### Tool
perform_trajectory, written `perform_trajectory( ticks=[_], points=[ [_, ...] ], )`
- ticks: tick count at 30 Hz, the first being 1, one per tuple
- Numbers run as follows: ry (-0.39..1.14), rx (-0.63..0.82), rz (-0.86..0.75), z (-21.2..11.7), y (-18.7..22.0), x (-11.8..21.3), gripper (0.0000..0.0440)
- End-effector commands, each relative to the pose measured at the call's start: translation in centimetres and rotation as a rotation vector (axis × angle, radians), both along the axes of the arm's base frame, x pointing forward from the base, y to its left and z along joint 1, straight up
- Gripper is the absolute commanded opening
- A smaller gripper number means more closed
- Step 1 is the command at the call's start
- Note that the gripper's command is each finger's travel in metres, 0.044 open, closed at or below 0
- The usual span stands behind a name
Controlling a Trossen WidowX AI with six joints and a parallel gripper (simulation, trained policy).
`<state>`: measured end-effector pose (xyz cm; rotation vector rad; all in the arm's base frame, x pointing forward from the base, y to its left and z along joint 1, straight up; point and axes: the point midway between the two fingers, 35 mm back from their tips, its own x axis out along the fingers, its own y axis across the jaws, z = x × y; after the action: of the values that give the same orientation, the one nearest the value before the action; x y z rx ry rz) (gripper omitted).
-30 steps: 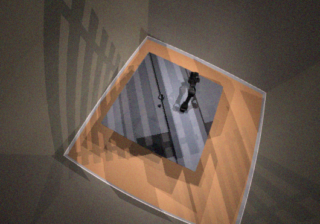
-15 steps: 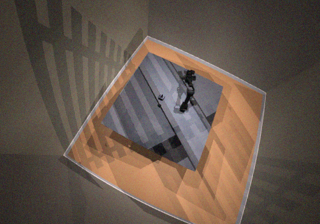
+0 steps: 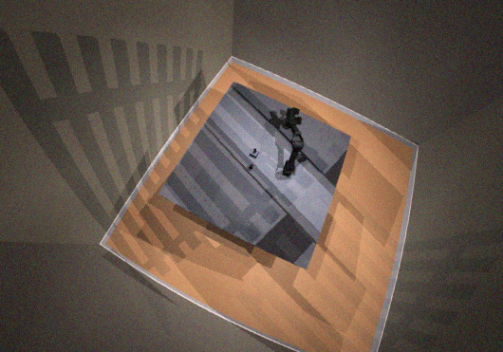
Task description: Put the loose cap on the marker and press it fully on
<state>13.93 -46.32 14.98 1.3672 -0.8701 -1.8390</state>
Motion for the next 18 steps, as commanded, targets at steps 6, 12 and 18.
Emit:
perform_trajectory(
  ticks=[6, 12, 18],
  points=[
    [-0.071, 0.012, 0.052, 0.4, 1.2, 3.8, 0.0309],
    [-0.118, 0.028, 0.088, 0.6, 2.3, 6.6, 0.0310],
    [-0.162, 0.048, 0.123, 0.8, 3.6, 9.2, 0.0310]
  ],
)
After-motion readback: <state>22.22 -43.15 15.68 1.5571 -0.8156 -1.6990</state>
